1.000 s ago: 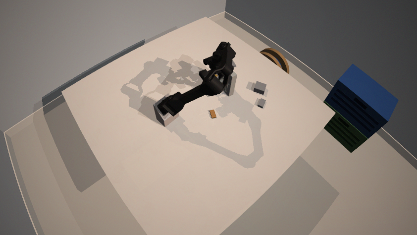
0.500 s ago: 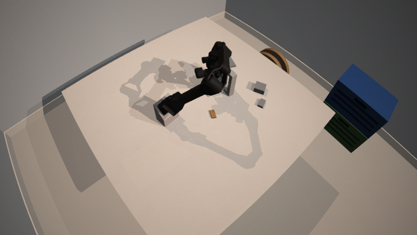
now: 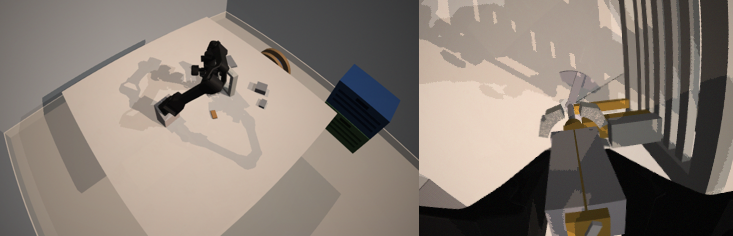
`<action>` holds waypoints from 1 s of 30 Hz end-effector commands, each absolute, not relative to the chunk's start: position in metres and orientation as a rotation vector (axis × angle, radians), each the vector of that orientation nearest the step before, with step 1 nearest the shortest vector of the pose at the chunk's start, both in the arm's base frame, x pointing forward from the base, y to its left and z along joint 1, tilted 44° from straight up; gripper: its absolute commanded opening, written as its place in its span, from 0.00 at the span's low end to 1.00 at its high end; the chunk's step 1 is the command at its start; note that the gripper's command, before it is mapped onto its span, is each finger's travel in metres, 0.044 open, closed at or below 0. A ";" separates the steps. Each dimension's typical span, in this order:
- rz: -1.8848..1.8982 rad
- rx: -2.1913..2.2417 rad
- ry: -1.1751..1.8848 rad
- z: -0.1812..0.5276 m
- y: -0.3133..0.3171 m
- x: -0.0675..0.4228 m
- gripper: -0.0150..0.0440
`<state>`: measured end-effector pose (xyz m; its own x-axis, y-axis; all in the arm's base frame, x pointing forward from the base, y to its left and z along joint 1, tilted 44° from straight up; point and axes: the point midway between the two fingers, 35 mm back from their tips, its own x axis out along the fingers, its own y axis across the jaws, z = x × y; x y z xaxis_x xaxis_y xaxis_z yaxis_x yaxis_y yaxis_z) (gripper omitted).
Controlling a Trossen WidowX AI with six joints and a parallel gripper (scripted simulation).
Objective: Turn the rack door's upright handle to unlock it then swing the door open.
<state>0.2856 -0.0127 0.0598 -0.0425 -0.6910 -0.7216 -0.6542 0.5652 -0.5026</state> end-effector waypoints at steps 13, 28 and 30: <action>-0.263 -0.929 1.668 0.042 0.006 0.278 0.29; -0.442 -0.758 1.601 0.022 0.027 0.274 0.29; -0.465 -0.734 1.590 0.019 0.030 0.274 0.29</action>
